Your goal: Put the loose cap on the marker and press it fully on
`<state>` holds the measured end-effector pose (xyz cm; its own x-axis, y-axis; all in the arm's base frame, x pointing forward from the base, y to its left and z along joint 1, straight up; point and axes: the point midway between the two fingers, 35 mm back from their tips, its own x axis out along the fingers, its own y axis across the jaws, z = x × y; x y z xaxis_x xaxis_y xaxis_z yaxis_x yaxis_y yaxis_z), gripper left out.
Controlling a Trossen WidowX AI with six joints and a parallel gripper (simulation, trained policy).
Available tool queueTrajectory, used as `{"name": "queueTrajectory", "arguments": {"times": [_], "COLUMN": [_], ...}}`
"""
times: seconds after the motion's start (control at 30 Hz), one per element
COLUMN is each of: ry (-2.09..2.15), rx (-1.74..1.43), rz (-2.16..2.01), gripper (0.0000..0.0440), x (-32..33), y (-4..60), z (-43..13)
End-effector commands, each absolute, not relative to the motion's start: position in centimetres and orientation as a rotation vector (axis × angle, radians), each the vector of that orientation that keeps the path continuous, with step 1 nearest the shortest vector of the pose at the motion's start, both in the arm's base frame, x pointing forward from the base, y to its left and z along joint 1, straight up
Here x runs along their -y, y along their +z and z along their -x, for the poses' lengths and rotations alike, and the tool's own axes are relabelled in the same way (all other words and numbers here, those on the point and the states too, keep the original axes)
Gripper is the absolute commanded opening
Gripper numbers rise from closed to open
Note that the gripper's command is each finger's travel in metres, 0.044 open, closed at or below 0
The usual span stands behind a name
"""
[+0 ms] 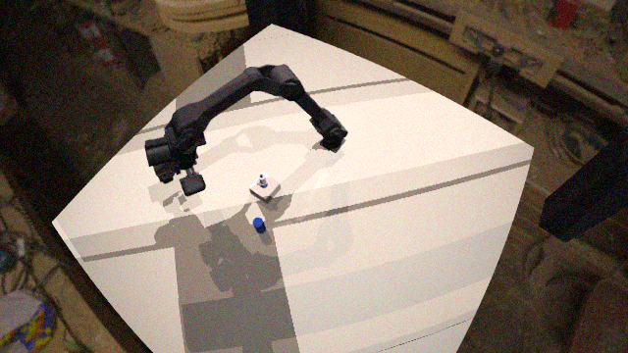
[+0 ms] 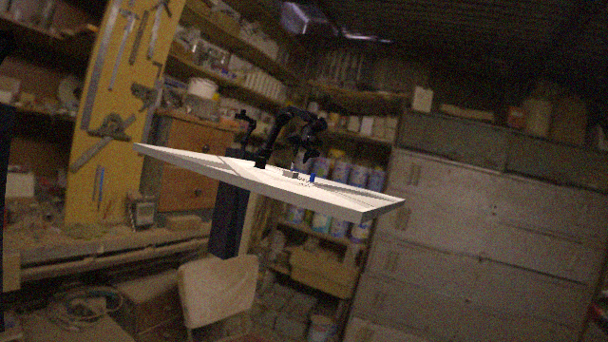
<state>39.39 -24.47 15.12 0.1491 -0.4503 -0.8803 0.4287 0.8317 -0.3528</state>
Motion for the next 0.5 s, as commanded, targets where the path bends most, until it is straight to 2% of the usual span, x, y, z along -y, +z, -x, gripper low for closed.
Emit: {"name": "queueTrajectory", "arguments": {"times": [0.0, 0.47], "ry": [-0.607, -0.517], "rx": [-1.279, -1.315], "rz": [-0.008, -0.092], "gripper": [0.0313, 0.0316], "x": [23.1, 17.5], "y": [14.9, 14.5], "z": [-39.9, -41.1]}}
